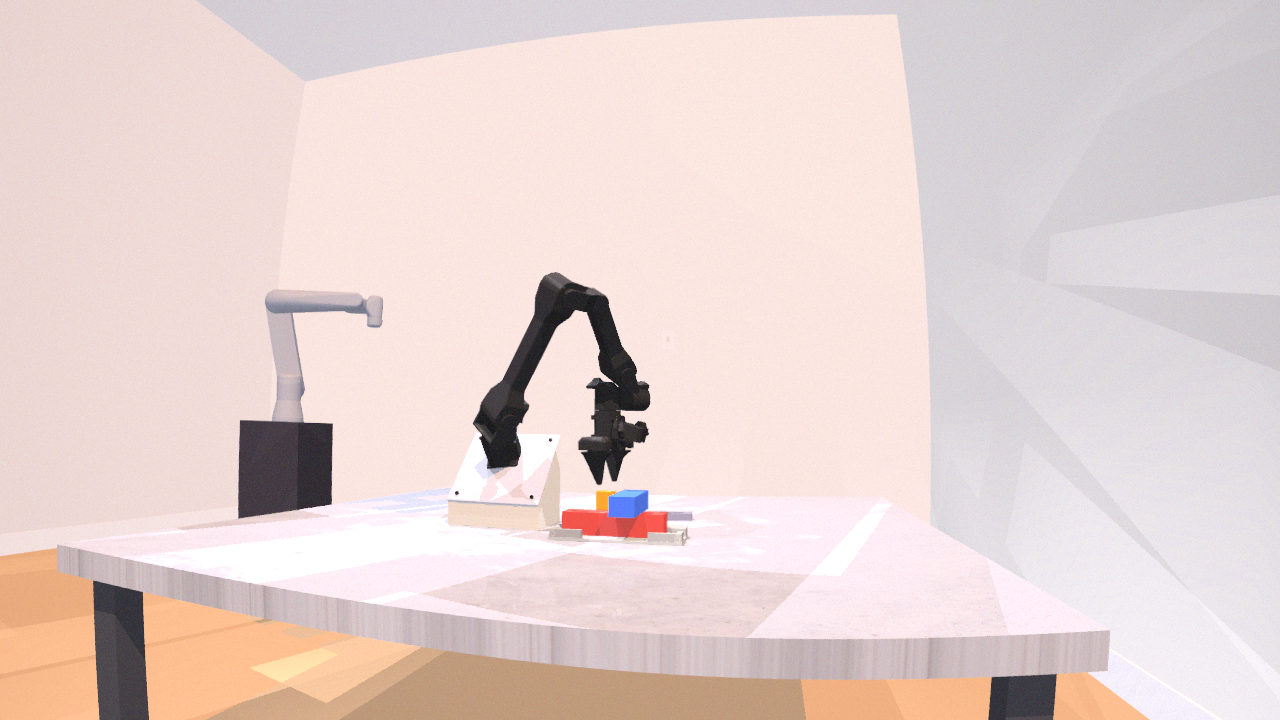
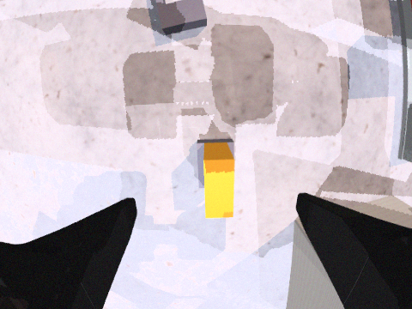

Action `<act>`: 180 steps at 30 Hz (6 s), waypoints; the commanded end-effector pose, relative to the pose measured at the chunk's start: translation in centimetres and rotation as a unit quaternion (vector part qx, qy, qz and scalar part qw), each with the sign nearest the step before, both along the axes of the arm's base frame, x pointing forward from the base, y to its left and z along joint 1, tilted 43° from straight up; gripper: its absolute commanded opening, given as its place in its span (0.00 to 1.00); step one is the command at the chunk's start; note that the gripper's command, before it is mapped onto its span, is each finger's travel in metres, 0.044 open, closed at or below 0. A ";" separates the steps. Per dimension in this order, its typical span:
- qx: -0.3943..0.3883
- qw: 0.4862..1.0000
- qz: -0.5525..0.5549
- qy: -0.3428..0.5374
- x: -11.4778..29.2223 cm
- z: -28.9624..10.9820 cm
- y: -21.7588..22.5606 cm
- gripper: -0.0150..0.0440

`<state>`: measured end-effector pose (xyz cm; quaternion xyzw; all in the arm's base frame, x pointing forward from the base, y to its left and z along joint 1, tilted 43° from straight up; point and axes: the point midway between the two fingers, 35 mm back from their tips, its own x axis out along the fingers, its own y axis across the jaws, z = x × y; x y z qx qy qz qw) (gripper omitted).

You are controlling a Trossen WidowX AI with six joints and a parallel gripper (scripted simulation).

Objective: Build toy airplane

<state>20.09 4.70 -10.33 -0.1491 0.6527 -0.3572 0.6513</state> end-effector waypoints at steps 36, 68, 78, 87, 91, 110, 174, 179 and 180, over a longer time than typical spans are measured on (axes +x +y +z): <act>-0.005 1.000 0.003 0.003 -0.8 -3.9 -3.9 0.87; -0.008 1.000 0.003 0.011 -0.4 -2.7 -2.7 0.25; -0.005 1.000 0.003 0.008 0.3 -0.8 -0.5 0.25; -0.003 1.000 0.003 0.007 0.7 1.1 1.4 0.25; -0.003 1.000 0.003 0.006 0.8 2.1 2.2 0.25; -0.001 1.000 0.003 0.004 0.8 5.9 5.0 0.25; 0.021 0.998 0.044 0.028 0.8 16.4 -12.2 0.25; 0.015 0.998 0.045 0.031 0.0 17.1 -13.5 0.25; 0.014 0.998 0.045 0.032 -0.1 17.2 -13.7 0.25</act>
